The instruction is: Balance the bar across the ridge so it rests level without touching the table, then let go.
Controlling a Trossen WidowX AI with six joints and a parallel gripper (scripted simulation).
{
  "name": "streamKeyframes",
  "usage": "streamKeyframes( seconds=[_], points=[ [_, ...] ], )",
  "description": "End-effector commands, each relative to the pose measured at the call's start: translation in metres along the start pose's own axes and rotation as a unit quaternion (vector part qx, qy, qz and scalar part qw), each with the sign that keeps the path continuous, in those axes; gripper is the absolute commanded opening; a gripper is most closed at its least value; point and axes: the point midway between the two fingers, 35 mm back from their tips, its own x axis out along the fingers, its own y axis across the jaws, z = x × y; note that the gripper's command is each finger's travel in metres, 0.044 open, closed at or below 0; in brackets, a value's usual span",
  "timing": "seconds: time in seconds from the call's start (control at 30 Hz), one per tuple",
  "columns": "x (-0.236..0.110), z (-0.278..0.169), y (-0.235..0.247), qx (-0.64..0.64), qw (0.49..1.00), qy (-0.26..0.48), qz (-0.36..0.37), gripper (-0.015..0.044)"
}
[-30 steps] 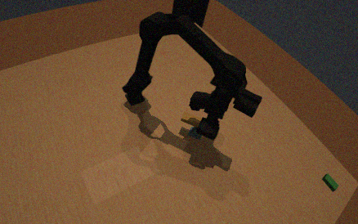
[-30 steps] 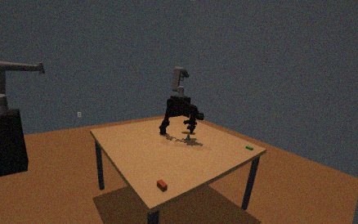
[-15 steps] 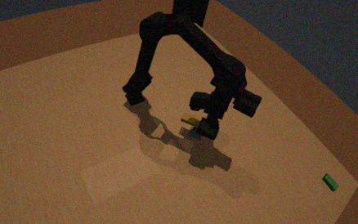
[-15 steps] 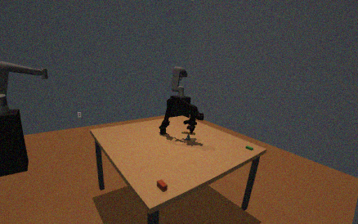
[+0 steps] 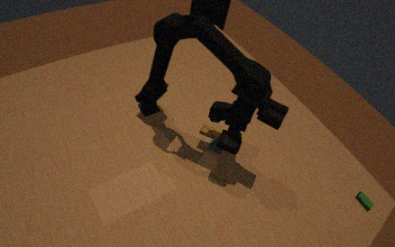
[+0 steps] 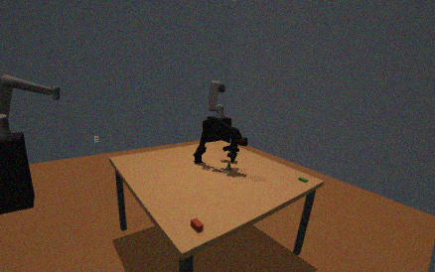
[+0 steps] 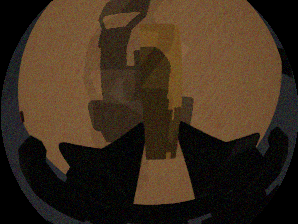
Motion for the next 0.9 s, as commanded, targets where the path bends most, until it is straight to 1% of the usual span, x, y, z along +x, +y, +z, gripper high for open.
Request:
streamKeyframes(
  seconds=[0.0, 0.87],
  points=[
    [0.0012, -0.0001, 0.0003, -0.001, 1.0, 0.0, 0.001, 0.0],
    [0.0031, -0.0002, 0.0003, -0.001, 1.0, 0.0, 0.001, 0.0]
  ],
)
